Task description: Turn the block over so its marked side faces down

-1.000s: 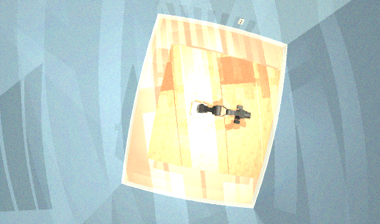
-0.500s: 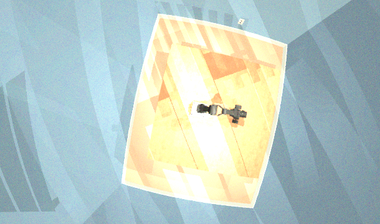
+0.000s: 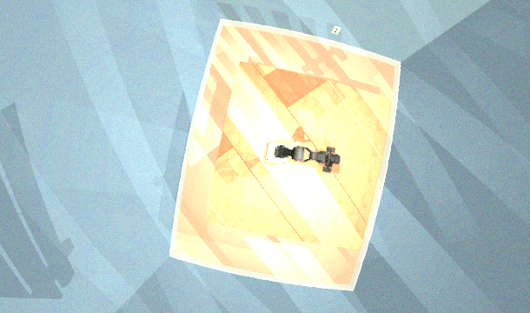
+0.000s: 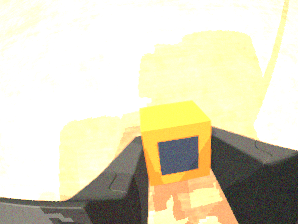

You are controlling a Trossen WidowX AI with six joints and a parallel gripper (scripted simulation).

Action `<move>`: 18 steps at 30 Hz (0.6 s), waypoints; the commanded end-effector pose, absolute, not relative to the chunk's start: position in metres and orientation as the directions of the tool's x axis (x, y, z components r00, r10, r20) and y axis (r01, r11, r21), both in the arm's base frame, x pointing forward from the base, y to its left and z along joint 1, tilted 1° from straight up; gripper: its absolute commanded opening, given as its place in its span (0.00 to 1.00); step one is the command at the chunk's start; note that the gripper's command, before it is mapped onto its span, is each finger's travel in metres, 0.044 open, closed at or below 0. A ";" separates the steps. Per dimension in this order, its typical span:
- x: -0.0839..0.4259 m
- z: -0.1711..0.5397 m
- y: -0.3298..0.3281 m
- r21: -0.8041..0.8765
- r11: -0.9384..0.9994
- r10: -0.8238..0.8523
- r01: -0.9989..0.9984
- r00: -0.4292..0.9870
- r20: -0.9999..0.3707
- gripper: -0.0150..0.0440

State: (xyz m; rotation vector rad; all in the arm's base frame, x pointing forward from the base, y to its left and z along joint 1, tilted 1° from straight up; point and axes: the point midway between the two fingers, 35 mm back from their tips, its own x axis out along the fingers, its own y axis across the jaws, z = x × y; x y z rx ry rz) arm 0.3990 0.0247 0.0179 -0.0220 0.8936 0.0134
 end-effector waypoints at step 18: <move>0.393 0.003 0.025 -0.019 1.000 -0.001 -0.011 0.837 -0.547 0.25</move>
